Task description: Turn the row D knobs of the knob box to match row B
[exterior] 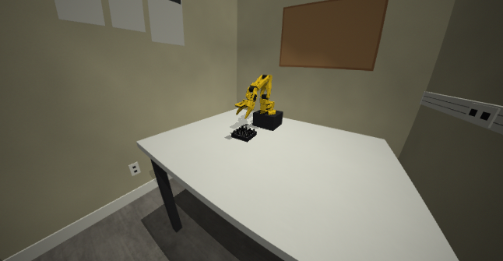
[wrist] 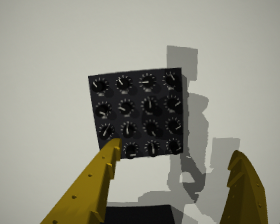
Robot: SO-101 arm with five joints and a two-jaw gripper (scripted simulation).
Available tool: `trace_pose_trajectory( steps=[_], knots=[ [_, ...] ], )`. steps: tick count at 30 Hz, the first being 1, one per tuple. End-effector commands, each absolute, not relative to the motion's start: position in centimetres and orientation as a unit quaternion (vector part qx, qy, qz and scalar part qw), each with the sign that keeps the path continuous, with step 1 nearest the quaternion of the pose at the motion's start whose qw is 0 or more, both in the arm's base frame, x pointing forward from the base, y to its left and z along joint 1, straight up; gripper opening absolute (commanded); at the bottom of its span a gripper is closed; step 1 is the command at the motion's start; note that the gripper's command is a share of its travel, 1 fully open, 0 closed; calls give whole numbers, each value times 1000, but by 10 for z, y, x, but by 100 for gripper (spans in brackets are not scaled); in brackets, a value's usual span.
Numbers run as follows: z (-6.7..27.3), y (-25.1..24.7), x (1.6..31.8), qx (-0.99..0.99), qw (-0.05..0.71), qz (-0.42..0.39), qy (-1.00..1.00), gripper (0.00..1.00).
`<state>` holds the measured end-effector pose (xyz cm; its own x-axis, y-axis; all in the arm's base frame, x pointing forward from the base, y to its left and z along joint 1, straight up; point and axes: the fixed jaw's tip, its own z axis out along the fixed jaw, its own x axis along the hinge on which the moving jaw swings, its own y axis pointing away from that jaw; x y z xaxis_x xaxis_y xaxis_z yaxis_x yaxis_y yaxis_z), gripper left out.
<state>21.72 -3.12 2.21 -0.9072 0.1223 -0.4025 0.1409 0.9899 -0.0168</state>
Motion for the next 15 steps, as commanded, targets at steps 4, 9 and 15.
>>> trace_pose_trajectory(
  steps=[4, 9, 15],
  knots=[
    [23, -30, 221, 70, 210, -20, 975, 40],
    [23, -30, 221, 72, 210, -20, 975, 40],
    [23, -30, 221, 73, 210, -20, 975, 40]
  ],
)
